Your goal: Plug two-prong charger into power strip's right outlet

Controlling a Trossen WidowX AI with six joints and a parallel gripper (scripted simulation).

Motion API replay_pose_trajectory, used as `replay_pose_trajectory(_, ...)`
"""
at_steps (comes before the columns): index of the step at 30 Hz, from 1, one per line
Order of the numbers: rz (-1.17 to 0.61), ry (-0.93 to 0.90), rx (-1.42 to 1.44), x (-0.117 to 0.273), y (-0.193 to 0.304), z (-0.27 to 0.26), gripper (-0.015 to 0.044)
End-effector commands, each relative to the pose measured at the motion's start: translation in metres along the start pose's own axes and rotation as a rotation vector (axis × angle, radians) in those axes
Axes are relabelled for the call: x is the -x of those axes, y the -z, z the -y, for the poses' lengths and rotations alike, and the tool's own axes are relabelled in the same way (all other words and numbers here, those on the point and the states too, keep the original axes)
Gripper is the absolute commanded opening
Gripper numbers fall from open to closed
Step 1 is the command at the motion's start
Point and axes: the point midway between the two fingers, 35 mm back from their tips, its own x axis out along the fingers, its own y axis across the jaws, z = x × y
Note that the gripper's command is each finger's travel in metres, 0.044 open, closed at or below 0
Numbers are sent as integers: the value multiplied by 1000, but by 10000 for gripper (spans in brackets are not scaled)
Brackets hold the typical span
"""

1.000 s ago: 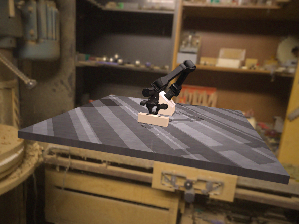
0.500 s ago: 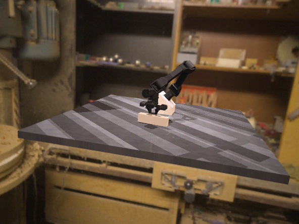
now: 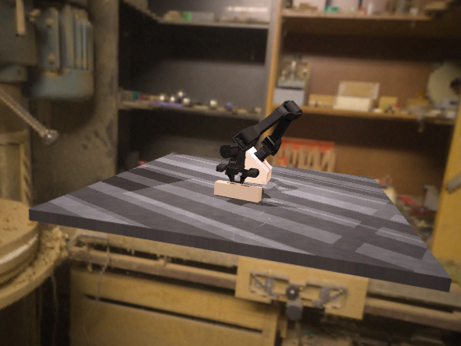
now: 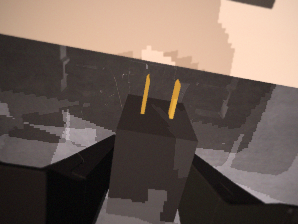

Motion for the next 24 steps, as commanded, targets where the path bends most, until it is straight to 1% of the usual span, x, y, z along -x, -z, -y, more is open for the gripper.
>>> replay_pose_trajectory(1,1,-6,-2,0,-1,-1,0)
replay_pose_trajectory(24,1,-6,-1,1,-6,-1,0)
